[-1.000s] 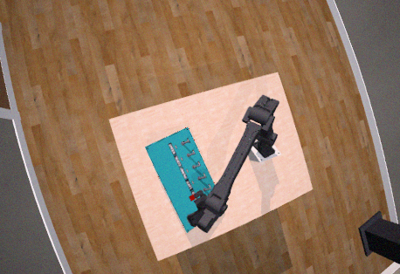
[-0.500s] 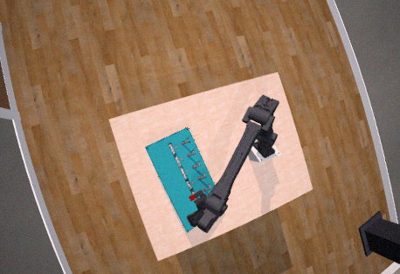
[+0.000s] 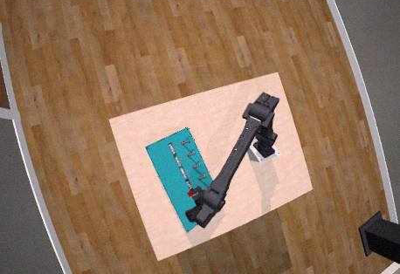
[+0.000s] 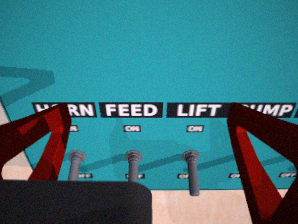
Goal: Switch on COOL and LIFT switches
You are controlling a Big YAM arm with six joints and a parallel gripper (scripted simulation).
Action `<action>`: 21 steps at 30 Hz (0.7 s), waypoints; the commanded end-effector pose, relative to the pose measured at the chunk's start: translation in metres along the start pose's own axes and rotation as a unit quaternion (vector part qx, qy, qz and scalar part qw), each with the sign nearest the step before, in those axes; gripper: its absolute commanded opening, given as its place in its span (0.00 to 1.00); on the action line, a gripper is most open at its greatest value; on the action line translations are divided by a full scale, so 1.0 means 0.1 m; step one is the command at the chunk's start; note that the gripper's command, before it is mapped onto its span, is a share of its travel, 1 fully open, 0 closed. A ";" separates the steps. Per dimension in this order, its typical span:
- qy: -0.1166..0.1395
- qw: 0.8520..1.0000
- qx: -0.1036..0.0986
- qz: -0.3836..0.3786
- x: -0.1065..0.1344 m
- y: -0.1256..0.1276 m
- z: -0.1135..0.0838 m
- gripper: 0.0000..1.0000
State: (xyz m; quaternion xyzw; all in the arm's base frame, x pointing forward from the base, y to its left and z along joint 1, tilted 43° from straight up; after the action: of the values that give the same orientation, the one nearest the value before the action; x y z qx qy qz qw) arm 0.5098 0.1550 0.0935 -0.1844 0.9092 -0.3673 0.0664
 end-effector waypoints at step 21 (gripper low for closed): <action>-0.026 1.000 0.001 0.012 0.03 -0.63 -0.20 1.00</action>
State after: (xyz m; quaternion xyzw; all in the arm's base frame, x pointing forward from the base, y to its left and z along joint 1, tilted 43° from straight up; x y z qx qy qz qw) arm 0.5148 0.1188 0.1315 -0.1824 0.9094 -0.3671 0.0705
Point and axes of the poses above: the point where the finger pads meet when closed, its own z axis out along the fingers, its own y axis across the jaws, x = y × z, the point moved 9 cm from there along -z, back along the fingers, and after that the axes turned 14 degrees about -z, right-handed, at the moved point
